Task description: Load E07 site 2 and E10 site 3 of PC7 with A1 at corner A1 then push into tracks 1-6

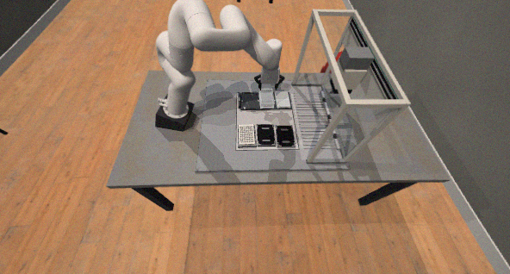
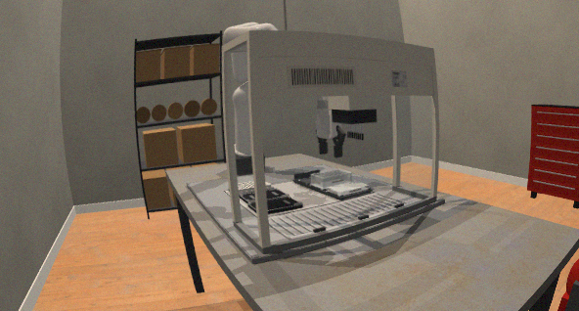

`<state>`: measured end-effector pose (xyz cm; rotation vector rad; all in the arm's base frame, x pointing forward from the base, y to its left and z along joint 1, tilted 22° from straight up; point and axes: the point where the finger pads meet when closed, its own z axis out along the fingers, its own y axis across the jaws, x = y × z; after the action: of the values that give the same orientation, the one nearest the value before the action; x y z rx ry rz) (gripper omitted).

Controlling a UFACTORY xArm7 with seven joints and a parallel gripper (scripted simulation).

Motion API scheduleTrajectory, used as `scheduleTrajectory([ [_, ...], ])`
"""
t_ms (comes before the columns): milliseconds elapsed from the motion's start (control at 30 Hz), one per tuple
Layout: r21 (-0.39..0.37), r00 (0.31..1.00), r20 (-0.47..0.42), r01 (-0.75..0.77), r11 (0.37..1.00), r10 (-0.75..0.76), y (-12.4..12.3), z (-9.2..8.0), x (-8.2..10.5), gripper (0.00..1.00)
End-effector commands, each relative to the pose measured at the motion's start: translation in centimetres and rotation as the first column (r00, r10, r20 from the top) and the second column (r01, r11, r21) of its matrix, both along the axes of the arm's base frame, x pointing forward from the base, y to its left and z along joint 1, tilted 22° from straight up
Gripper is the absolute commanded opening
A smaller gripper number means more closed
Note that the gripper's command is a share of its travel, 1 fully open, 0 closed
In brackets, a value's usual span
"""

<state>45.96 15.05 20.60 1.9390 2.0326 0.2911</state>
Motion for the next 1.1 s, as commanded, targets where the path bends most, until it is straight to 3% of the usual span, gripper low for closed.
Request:
scheduleTrajectory([
  [0, 0.002, 1.000, 0.003, -0.001, 1.000, 0.001, 0.1, 0.8, -0.2, 1.00],
  [700, 0.002, 1.000, 0.003, -0.001, 1.000, 0.001, 0.3, 3.8, -1.3, 1.00],
  [1067, 0.002, 1.000, 0.003, -0.001, 1.000, 0.001, 0.4, 4.3, -1.6, 1.00],
])
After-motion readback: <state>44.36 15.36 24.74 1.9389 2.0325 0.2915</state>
